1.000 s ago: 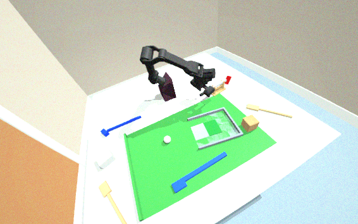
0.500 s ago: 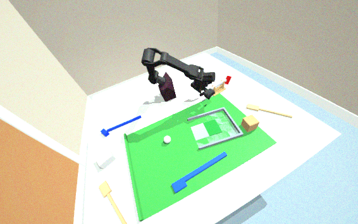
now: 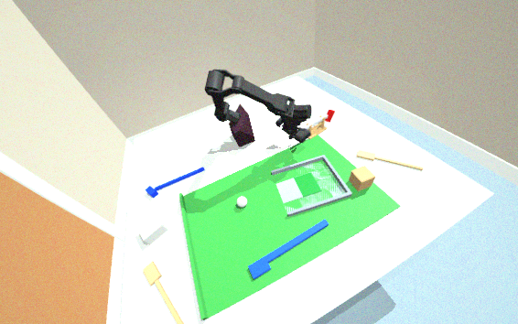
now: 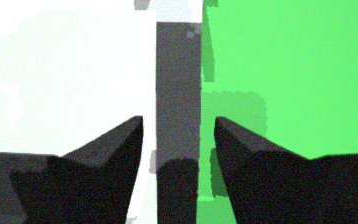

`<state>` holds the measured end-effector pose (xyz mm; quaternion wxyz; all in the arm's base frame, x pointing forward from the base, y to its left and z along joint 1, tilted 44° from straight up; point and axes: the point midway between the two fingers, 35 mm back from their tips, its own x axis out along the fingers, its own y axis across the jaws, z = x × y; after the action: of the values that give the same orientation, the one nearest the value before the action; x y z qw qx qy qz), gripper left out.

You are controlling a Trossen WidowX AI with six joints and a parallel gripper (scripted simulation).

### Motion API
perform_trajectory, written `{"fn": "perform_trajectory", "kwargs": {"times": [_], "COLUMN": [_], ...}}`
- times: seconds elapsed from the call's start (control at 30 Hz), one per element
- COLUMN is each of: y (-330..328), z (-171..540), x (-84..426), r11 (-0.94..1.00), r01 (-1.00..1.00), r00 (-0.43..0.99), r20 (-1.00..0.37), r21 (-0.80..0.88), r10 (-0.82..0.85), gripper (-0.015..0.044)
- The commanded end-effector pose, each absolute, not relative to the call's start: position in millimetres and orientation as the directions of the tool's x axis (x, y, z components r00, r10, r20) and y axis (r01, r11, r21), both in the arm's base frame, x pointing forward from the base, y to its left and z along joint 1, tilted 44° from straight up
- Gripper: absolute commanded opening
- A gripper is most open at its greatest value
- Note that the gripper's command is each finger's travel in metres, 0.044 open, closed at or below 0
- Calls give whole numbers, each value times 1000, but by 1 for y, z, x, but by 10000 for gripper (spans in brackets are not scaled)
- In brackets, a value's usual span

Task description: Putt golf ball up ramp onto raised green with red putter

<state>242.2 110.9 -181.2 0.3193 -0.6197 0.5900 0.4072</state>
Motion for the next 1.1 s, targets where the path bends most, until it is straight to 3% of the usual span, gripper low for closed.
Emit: {"fn": "perform_trajectory", "kwargs": {"times": [0.0, 0.27, 0.73, 0.87, 1.07], "y": [111, 112, 180, 177, 160], "z": [-181, -180, -110, -112, -84], "x": [242, 243, 242, 242, 256], "r11": [-99, -99, -100, -111, 24], "r01": [-991, -991, -991, -991, -1000], "r00": [-28, -28, -30, -19, -3], "r20": [-882, -882, -884, -882, -877], "r21": [84, 84, 87, 80, -9], "r10": [-471, -471, -467, -471, -480], "gripper": [72, 0, 0, 0, 0]}}
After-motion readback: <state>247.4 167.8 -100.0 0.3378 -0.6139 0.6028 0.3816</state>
